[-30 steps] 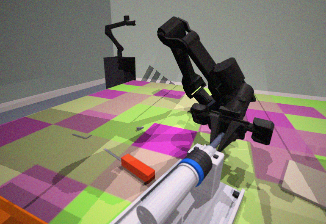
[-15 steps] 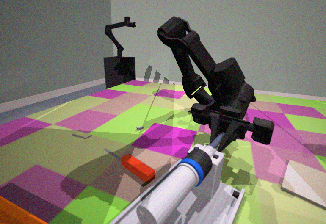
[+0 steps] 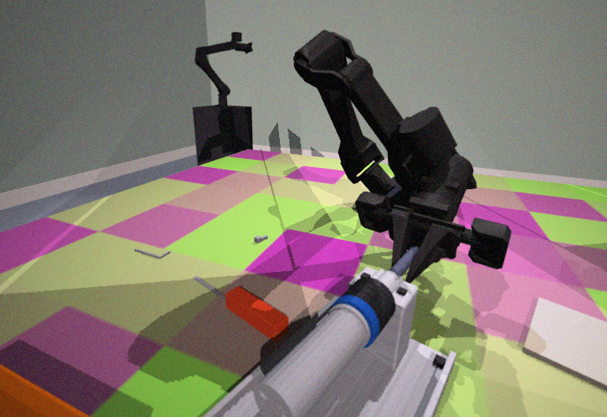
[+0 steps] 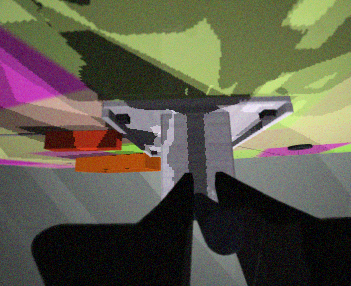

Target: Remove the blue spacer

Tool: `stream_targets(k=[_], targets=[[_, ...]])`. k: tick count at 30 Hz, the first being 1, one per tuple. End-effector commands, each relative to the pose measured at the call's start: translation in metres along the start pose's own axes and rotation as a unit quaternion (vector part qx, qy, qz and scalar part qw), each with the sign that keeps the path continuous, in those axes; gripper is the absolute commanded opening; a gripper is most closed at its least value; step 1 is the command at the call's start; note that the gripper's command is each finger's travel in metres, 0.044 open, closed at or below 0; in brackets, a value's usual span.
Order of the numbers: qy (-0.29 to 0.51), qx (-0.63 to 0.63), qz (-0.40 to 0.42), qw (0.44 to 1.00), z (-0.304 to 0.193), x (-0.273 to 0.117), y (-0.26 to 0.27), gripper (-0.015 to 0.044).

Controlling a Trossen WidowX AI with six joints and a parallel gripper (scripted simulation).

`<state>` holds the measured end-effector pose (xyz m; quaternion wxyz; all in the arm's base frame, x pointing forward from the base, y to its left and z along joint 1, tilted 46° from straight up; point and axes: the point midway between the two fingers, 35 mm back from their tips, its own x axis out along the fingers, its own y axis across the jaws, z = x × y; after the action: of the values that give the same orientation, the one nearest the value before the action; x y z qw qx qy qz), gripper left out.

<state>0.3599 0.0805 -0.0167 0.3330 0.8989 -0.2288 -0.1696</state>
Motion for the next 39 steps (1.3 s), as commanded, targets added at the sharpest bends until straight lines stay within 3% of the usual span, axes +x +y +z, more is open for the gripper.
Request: stream_targets(k=[1,39], targets=[[-0.001,0.002,0.001,1.000,0.0007,-0.0006,0.0003,0.0000],[-0.001,0.002,0.001,1.000,0.0026,-0.0037,0.0002,0.0000]])
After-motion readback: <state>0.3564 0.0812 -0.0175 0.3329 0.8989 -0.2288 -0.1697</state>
